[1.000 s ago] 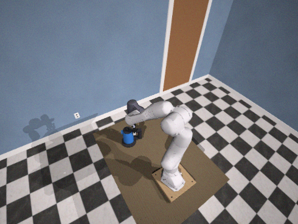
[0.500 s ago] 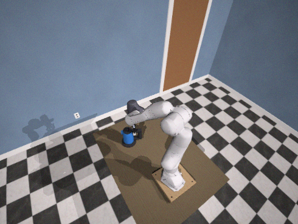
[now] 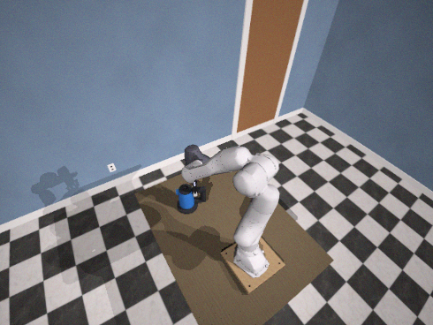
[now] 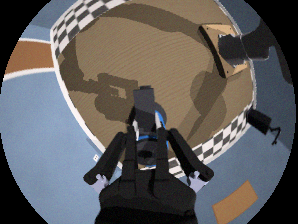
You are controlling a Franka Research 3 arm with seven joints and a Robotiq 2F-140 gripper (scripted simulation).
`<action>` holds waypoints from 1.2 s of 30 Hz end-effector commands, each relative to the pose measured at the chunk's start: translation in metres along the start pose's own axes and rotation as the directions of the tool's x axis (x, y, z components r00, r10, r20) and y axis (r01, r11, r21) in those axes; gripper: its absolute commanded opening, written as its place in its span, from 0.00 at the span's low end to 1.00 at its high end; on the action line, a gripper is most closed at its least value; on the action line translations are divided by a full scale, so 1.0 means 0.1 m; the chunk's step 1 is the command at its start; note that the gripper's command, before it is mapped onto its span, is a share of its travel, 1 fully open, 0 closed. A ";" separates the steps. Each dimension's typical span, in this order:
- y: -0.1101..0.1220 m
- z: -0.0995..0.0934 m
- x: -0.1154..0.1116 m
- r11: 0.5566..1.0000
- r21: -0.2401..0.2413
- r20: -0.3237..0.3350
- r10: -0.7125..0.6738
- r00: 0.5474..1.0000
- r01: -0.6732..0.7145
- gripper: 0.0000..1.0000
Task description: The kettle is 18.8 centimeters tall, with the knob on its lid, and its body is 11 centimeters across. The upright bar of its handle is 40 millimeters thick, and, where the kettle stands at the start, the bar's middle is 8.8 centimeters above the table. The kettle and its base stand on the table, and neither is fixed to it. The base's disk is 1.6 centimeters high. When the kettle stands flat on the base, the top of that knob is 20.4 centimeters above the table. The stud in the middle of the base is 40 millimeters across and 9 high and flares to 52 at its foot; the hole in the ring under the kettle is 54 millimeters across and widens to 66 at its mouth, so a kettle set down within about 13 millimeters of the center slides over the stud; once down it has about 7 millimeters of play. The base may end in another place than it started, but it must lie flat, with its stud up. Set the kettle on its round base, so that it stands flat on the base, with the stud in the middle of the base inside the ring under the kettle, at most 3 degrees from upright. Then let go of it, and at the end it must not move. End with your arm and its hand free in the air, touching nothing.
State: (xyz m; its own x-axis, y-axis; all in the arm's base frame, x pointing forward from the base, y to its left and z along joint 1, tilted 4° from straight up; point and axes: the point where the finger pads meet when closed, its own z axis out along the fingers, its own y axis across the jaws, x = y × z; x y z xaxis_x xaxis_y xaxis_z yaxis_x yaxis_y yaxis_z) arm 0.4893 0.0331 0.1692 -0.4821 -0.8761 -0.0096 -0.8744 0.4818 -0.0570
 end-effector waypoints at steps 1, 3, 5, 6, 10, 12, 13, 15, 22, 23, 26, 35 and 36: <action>-0.03 -0.03 -0.03 1.000 0.008 0.011 0.002 1.000 -0.002 0.00; -0.03 -0.02 -0.03 1.000 0.008 0.011 0.002 1.000 -0.002 0.00; -0.03 -0.01 -0.03 1.000 0.008 0.011 0.002 1.000 -0.002 0.00; -0.03 -0.01 -0.03 1.000 0.008 0.011 0.002 1.000 -0.002 0.00; -0.03 0.00 -0.03 1.000 0.008 0.011 0.002 1.000 -0.002 0.00; -0.03 0.00 -0.03 1.000 0.008 0.011 0.002 1.000 -0.002 0.00; -0.03 0.00 -0.03 1.000 0.008 0.011 0.002 1.000 -0.002 0.00; -0.03 0.00 -0.03 1.000 0.008 0.011 0.002 1.000 -0.002 0.00; -0.03 0.00 -0.03 1.000 0.008 0.011 0.002 1.000 -0.002 0.00; -0.03 0.00 -0.03 1.000 0.008 0.011 0.002 1.000 -0.002 0.00; -0.03 0.01 -0.03 1.000 0.008 0.011 0.002 1.000 -0.002 0.00; -0.03 0.03 -0.03 1.000 0.008 0.011 0.002 1.000 -0.002 0.00; -0.03 0.03 -0.03 1.000 0.008 0.011 0.002 1.000 -0.002 0.00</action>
State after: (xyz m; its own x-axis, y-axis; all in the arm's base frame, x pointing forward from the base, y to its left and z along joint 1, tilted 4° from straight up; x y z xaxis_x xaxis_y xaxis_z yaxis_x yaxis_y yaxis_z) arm 0.4892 0.0331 0.1632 -0.4832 -0.8755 -0.0088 -0.8739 0.4829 -0.0559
